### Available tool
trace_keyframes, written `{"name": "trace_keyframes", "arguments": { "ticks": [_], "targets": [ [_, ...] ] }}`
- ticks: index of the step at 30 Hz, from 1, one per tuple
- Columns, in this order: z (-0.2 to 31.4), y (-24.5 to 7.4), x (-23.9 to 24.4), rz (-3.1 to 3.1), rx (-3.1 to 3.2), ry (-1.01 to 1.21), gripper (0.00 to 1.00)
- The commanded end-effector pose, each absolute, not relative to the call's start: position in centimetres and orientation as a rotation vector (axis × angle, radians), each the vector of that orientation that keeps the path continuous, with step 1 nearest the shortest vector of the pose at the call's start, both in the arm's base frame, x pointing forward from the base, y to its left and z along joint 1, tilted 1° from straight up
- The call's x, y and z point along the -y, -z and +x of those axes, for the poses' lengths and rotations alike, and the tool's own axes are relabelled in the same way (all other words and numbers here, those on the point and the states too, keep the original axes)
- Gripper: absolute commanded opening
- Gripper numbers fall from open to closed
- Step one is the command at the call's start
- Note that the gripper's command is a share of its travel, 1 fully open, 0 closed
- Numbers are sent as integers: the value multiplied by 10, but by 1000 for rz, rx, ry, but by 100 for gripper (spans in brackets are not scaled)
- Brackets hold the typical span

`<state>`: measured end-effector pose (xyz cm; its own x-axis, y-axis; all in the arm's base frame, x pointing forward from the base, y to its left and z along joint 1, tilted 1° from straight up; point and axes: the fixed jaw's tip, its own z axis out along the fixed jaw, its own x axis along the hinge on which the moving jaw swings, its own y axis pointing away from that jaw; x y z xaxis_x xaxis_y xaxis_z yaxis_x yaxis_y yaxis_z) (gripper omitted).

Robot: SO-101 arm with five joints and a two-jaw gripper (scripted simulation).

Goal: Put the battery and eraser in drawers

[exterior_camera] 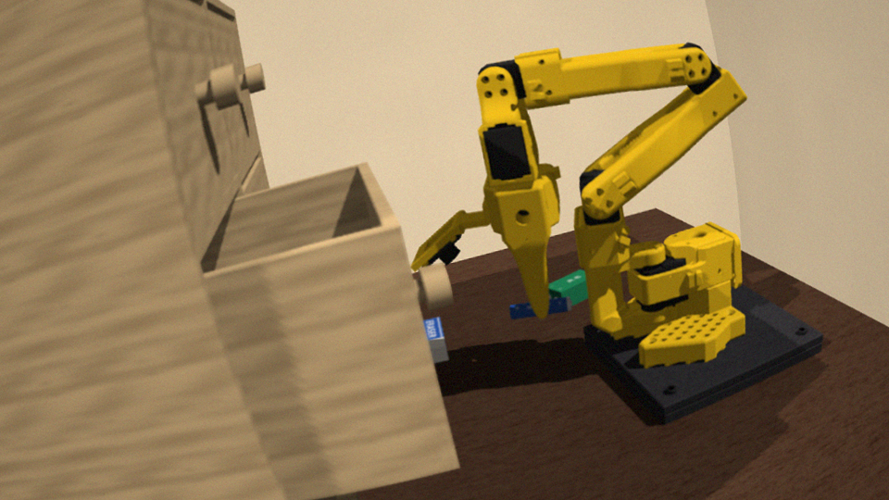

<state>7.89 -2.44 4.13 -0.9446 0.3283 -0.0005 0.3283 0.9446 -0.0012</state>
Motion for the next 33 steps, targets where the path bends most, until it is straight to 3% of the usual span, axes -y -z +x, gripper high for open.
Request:
{"name": "trace_keyframes", "arguments": {
  "ticks": [1, 17, 33],
  "targets": [
    [78, -40, 20, 492, -3107, -1, 0],
    [78, -40, 20, 492, -3107, -1, 0],
    [92, -42, -11, -115, -3138, 0, 0]
  ]
}}
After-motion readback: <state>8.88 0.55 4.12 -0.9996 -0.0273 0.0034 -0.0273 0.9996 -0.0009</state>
